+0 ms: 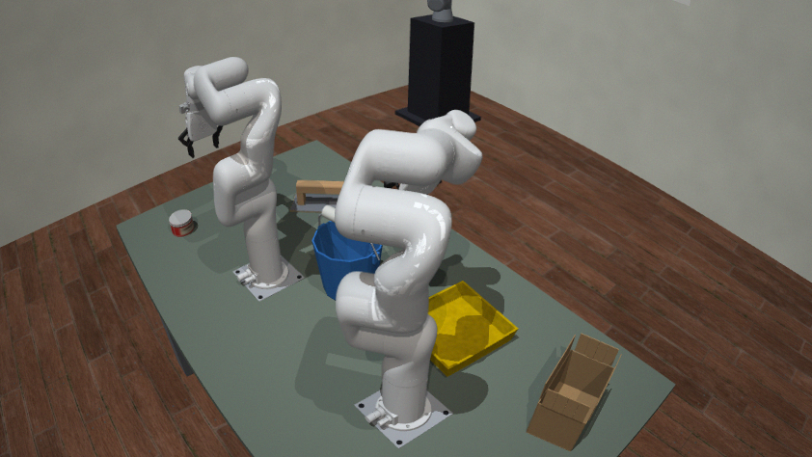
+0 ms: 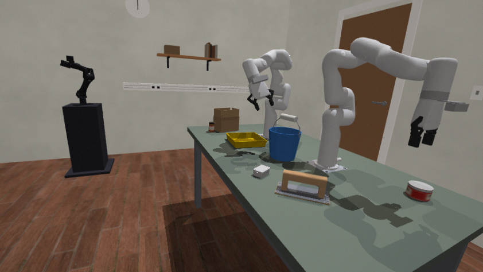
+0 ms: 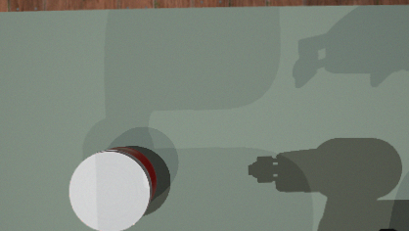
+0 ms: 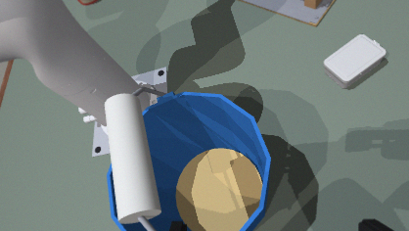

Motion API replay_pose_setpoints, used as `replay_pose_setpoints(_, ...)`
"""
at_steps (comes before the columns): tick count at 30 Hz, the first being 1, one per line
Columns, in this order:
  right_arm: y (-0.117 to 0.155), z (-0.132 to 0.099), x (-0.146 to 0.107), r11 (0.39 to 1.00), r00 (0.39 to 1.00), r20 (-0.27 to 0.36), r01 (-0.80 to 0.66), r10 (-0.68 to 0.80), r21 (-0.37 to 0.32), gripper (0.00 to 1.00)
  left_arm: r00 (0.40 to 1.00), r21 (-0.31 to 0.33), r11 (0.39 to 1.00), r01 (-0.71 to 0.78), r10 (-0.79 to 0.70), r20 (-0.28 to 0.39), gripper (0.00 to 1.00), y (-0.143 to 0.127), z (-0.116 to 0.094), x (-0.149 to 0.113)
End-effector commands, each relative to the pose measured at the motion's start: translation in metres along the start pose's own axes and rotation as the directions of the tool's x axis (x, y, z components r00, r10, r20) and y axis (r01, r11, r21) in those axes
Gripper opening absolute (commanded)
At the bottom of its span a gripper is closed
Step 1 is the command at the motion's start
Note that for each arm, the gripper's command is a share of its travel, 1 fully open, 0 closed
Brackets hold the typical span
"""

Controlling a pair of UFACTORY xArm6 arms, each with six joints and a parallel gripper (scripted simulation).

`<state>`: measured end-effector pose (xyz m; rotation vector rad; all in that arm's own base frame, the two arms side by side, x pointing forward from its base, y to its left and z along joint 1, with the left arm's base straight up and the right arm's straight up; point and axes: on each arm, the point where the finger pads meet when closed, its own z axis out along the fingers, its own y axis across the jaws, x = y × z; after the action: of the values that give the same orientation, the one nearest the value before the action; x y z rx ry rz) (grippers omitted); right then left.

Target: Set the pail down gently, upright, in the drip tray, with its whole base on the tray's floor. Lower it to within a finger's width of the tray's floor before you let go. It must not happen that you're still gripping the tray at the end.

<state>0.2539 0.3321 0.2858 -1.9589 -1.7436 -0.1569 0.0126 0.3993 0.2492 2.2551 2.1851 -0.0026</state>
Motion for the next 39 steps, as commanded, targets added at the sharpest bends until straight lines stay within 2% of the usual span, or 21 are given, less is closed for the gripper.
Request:
replay_pose_setpoints(1, -0.026, 0.014, 0.016, 0.998, 0.989, 0.135, 0.066, -0.065, 0.000, 1.00, 1.000, 0.000, 1.000, 0.000, 0.000, -0.002, 1.00, 0.000, -0.001, 0.000)
replay_pose_setpoints(5, -0.046, 0.022, 0.026, 0.992, 0.967, 0.225, 0.124, -0.118, -0.015, 1.00, 1.000, 0.000, 1.000, 0.000, 0.000, -0.002, 1.00, 0.000, -0.001, 0.000)
replay_pose_setpoints(7, -0.046, 0.022, 0.026, 0.992, 0.967, 0.225, 0.124, -0.118, -0.015, 1.00, 1.000, 0.000, 1.000, 0.000, 0.000, -0.002, 1.00, 0.000, -0.001, 0.000)
replay_pose_setpoints(10, -0.068, 0.030, 0.037, 0.980, 0.933, 0.317, 0.194, -0.171, -0.041, 1.00, 1.000, 0.000, 1.000, 0.000, 0.000, -0.002, 1.00, 0.000, -0.001, 0.000)
replay_pose_setpoints(19, -0.108, 0.039, 0.060, 0.938, 0.858, 0.452, 0.327, -0.244, -0.113, 1.00, 1.000, 0.000, 1.000, 0.000, 0.000, -0.002, 1.00, 0.000, -0.001, 0.000)
replay_pose_setpoints(27, -0.119, 0.041, 0.067, 0.921, 0.837, 0.482, 0.365, -0.259, -0.138, 1.00, 1.000, 0.000, 1.000, 0.000, 0.000, -0.002, 1.00, 0.000, -0.001, 0.000)
replay_pose_setpoints(39, -0.120, 0.041, 0.067, 0.920, 0.836, 0.483, 0.366, -0.260, -0.139, 1.00, 1.000, 0.000, 1.000, 0.000, 0.000, -0.002, 1.00, 0.000, -0.001, 0.000)
